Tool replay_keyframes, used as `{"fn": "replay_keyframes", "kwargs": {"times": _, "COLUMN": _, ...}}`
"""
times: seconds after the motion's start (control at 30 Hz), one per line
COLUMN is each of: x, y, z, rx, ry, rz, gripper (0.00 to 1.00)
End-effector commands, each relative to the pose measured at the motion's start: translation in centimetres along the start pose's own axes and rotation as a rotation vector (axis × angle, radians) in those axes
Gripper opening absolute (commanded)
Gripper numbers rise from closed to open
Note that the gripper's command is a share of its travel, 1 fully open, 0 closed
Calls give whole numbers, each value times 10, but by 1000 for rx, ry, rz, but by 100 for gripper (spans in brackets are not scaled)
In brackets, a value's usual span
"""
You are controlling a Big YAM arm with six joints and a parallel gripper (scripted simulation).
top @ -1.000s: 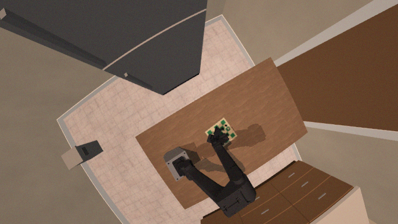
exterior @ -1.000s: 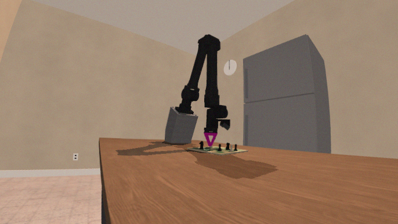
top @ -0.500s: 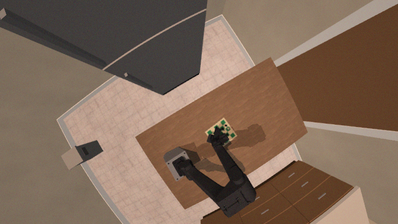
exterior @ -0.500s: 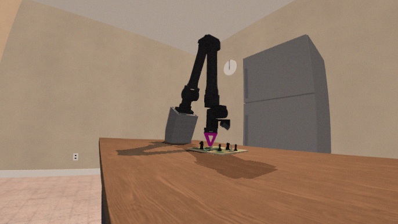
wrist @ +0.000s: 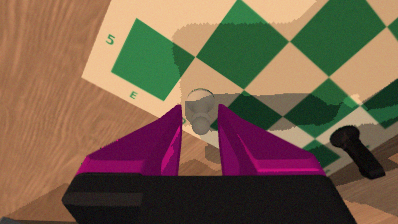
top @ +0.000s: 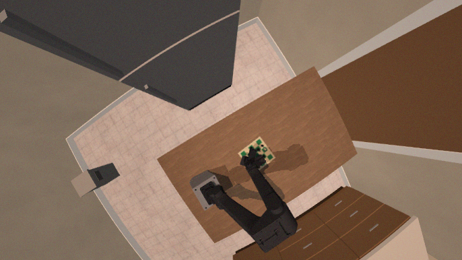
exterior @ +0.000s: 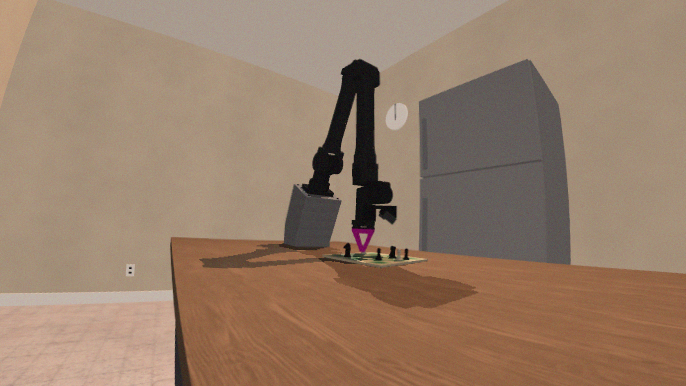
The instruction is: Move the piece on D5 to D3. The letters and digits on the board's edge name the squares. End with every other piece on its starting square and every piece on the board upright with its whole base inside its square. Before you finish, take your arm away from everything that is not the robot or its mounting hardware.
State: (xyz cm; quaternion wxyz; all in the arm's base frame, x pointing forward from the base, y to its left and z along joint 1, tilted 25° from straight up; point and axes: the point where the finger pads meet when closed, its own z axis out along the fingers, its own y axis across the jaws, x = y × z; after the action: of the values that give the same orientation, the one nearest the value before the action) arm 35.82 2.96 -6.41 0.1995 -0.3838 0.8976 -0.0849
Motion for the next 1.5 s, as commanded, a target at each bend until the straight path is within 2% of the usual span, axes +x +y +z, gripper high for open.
{"fn": "replay_keyframes", "kwargs": {"times": 0.0, "x": -1, "y": -5, "z": 3, "rx": 7, "ry": -9, "rz": 0, "gripper": 0}}
{"fn": "replay_keyframes", "kwargs": {"times": 1.13, "x": -1, "y": -5, "z": 2, "rx": 7, "ry": -10, "rz": 0, "gripper": 0}}
{"fn": "replay_keyframes", "kwargs": {"times": 1.4, "x": -3, "y": 0, "z": -29, "rx": 3, "ry": -12, "rz": 0, "gripper": 0}}
{"fn": "replay_keyframes", "kwargs": {"times": 1.47, "x": -3, "y": 0, "z": -29, "rx": 3, "ry": -12, "rz": 0, "gripper": 0}}
